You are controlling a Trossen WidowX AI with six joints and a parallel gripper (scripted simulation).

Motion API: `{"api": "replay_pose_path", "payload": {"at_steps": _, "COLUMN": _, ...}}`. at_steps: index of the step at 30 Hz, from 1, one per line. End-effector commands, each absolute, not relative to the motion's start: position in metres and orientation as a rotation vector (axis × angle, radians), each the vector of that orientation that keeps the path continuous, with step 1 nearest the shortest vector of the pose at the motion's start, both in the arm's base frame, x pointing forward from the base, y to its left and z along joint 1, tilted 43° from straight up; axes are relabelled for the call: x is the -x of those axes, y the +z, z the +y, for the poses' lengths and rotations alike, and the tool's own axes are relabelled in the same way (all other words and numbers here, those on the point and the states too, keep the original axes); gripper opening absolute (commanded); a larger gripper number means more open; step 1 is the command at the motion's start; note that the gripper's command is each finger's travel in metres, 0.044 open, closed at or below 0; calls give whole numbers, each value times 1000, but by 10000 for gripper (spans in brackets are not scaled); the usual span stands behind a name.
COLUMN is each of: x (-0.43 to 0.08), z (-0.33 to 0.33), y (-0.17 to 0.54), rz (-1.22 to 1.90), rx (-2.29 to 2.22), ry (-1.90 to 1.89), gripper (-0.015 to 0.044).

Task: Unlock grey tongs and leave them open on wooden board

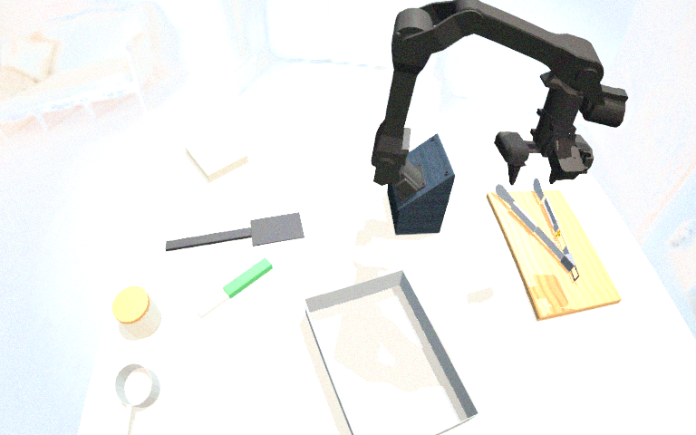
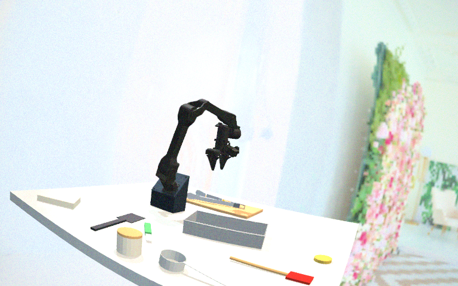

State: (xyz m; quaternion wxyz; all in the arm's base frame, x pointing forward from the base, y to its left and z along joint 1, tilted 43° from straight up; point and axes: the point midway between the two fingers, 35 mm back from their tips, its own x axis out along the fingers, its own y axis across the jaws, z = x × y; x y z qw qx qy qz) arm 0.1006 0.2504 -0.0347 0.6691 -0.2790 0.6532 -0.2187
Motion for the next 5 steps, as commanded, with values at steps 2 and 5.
{"api": "replay_pose_path", "payload": {"at_steps": 2, "x": -100, "z": 251, "y": -34, "rz": 1475, "rx": 625, "ry": -496, "gripper": 440}}
{"api": "replay_pose_path", "payload": {"at_steps": 5, "x": -100, "z": 251, "y": -34, "rz": 1475, "rx": 625, "ry": -496, "gripper": 440}}
